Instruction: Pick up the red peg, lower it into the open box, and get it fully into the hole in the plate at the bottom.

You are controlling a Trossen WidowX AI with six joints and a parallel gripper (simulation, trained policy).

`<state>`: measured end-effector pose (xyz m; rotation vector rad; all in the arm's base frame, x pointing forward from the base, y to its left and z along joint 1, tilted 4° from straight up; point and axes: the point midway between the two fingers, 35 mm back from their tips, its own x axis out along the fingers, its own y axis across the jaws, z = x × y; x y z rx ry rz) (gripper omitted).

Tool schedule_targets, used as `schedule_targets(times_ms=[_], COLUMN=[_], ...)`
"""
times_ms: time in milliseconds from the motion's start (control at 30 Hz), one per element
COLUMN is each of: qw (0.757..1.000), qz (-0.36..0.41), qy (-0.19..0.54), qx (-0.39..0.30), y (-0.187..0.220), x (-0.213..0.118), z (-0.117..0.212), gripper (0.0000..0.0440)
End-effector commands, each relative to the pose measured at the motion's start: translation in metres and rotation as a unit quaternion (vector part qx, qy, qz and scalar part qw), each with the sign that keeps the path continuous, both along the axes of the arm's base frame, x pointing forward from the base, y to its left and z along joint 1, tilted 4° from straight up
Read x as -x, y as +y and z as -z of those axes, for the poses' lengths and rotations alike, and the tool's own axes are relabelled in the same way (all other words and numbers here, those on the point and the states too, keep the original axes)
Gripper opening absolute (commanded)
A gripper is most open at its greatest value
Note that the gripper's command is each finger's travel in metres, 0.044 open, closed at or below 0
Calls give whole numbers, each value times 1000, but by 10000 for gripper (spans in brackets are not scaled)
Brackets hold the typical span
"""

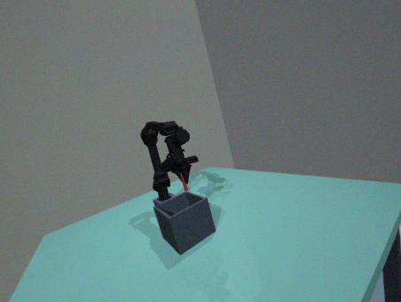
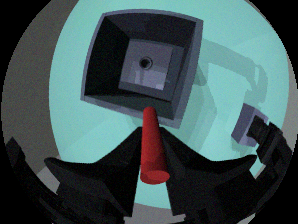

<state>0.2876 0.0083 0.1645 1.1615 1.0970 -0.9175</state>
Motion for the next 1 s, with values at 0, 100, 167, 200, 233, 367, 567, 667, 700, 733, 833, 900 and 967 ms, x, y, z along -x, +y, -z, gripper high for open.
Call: schedule_targets(times_ms=[0,100,167,200,233,367,567,667,700,733,833,900,967], qw=[1000,1000,1000,1000,1000,1000,999,999,999,999,999,999,999], qz=[2,3,3,3,3,3,3,1,1,0,-2,-3,-5], qy=[5,10,14,15,17,23,35,40,41,43,46,47,48], qx=[1,1,1,1,1,1,0,-2,-2,-3,-7,-9,-11], y=[-10,-16,-20,-22,-24,-32,-43,-47,-48,-49,-51,-52,-52], x=[-5,-8,-10,-11,-12,-16,-22,-25,-26,-26,-30,-32,-34], z=[1,4,6,7,9,16,30,37,40,43,52,57,62], gripper=[0,0,0,0,0,0,0,0,0,0,0,0,0])
